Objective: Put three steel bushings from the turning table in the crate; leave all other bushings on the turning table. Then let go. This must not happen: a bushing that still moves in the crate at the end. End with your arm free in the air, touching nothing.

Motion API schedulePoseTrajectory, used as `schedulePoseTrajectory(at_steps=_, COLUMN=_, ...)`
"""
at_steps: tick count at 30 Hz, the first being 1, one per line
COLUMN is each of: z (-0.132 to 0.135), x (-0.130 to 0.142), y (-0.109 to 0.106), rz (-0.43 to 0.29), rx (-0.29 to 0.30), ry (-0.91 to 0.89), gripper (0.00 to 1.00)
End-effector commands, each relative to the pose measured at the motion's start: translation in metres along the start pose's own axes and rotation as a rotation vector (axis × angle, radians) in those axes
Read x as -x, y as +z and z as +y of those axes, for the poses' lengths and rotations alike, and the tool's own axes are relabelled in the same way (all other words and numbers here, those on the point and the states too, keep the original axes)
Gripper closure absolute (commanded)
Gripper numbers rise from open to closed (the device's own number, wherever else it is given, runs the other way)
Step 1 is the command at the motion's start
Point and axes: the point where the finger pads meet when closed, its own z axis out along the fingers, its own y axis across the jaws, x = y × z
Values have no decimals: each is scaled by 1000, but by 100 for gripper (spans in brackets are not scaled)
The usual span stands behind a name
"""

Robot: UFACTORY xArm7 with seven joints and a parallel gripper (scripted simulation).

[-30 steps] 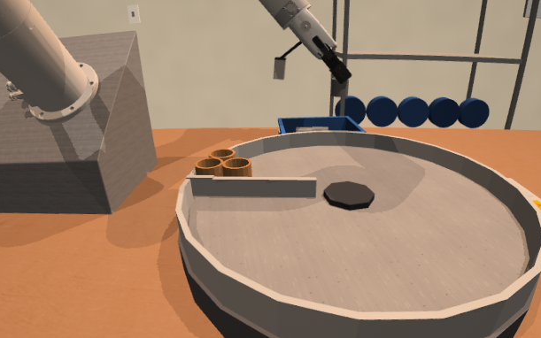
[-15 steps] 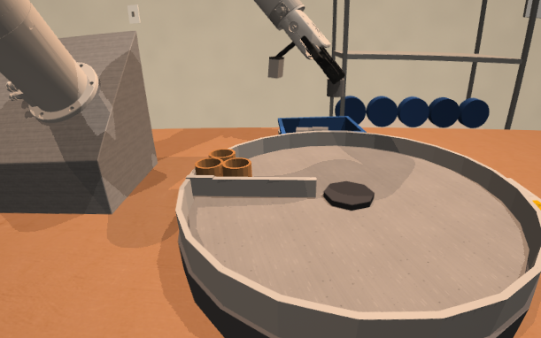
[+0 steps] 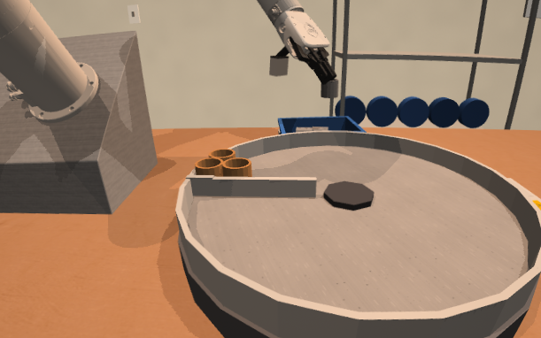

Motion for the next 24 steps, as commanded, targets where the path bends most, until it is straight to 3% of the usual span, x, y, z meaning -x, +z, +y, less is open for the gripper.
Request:
schedulePoseTrajectory(at_steps=1, z=-4, x=-1, y=-4, rz=-3, rx=-109, ry=127, gripper=100)
schedulePoseTrajectory(at_steps=6, z=-10, x=-4, y=-6, rz=-3, rx=-199, ry=235, gripper=100)
schedulePoseTrajectory(at_steps=8, z=-10, x=-4, y=-6, rz=-3, rx=-199, ry=235, gripper=100)
schedulePoseTrajectory(at_steps=10, z=-15, x=-6, y=-8, rz=-3, rx=-266, ry=315, gripper=100)
schedulePoseTrajectory(at_steps=24, z=-30, x=-14, y=-15, rz=-3, rx=-492, ry=585, gripper=100)
